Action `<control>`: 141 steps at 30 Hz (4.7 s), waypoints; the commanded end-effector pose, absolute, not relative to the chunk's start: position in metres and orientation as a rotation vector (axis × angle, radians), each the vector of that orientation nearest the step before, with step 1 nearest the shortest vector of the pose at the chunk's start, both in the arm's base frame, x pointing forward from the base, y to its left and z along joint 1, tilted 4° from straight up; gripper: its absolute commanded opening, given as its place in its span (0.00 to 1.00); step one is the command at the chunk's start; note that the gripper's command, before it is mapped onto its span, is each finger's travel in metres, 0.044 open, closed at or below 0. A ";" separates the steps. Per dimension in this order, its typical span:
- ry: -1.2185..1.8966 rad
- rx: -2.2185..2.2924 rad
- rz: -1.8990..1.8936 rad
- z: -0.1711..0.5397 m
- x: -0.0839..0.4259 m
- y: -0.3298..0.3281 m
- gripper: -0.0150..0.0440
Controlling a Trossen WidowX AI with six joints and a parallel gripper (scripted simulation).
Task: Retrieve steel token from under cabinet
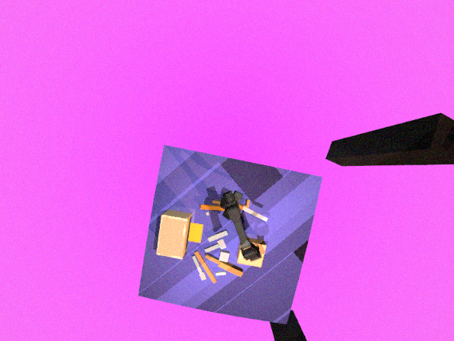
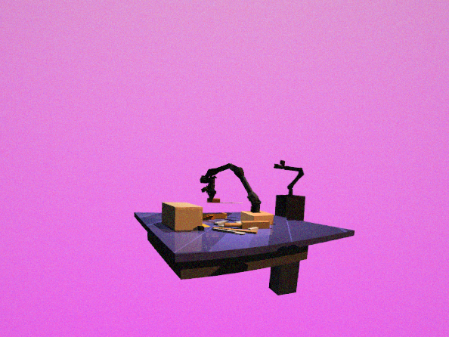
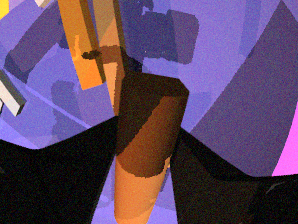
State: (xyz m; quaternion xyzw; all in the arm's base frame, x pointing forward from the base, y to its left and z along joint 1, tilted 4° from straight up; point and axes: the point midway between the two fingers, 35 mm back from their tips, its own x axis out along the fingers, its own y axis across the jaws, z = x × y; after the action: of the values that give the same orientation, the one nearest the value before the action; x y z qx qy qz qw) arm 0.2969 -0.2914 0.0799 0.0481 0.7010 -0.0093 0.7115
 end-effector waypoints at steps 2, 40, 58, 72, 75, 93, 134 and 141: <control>1.552 0.091 -0.031 0.085 0.298 -0.302 0.25; 1.540 0.316 -0.252 0.085 0.298 -0.299 0.25; 1.525 0.427 -0.362 0.085 0.299 -0.299 0.25; 1.510 0.514 -0.447 0.085 0.299 -0.298 0.25; 1.506 0.532 -0.465 0.085 0.299 -0.298 0.25; 1.480 0.643 -0.575 0.085 0.299 -0.298 0.25; 1.399 0.892 -0.823 0.085 0.299 -0.298 0.25; 1.382 0.934 -0.865 0.085 0.299 -0.298 0.25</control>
State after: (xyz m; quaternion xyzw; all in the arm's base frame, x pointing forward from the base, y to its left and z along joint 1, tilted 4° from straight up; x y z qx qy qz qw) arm 0.2988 -0.2981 0.0800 0.3953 0.6014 -0.3640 0.5913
